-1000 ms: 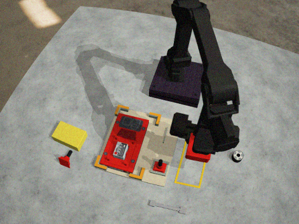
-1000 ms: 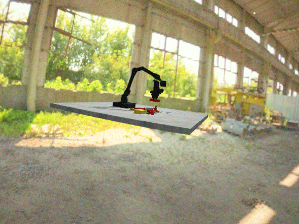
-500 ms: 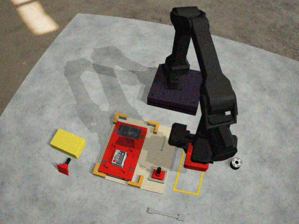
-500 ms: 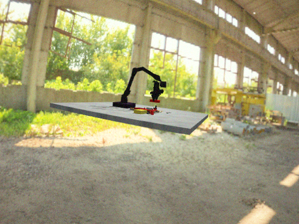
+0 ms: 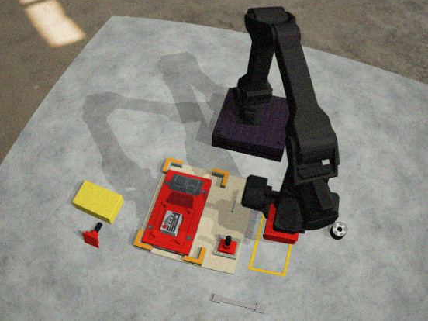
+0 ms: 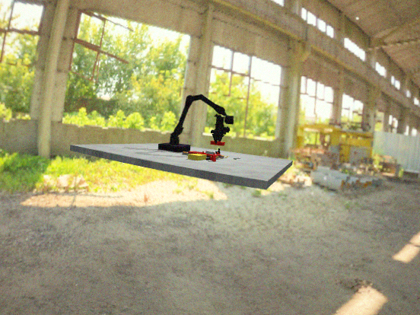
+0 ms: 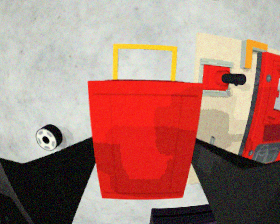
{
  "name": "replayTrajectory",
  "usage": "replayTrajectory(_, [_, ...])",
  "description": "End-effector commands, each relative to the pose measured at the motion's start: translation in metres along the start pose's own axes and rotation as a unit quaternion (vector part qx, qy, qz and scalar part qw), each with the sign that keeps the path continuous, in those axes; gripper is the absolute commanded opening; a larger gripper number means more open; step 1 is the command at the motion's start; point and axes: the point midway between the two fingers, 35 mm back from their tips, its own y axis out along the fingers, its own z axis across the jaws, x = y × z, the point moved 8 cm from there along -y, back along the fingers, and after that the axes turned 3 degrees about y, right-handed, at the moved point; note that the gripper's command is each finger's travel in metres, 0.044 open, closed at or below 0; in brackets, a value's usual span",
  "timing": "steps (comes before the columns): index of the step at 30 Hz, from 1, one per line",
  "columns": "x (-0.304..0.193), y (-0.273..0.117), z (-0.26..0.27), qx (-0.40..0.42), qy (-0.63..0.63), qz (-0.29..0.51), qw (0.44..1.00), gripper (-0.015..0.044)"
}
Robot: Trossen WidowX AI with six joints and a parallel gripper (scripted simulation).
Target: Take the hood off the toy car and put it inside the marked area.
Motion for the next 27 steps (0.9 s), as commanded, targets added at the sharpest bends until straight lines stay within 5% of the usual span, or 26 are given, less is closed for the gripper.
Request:
replayTrajectory(1, [0.000, 0.004, 0.000, -0.002, 0.001, 0.001, 1.000, 0.0000])
replayTrajectory(27, [0.000, 0.020, 0.000, -0.002, 0.001, 0.001, 1.000, 0.0000])
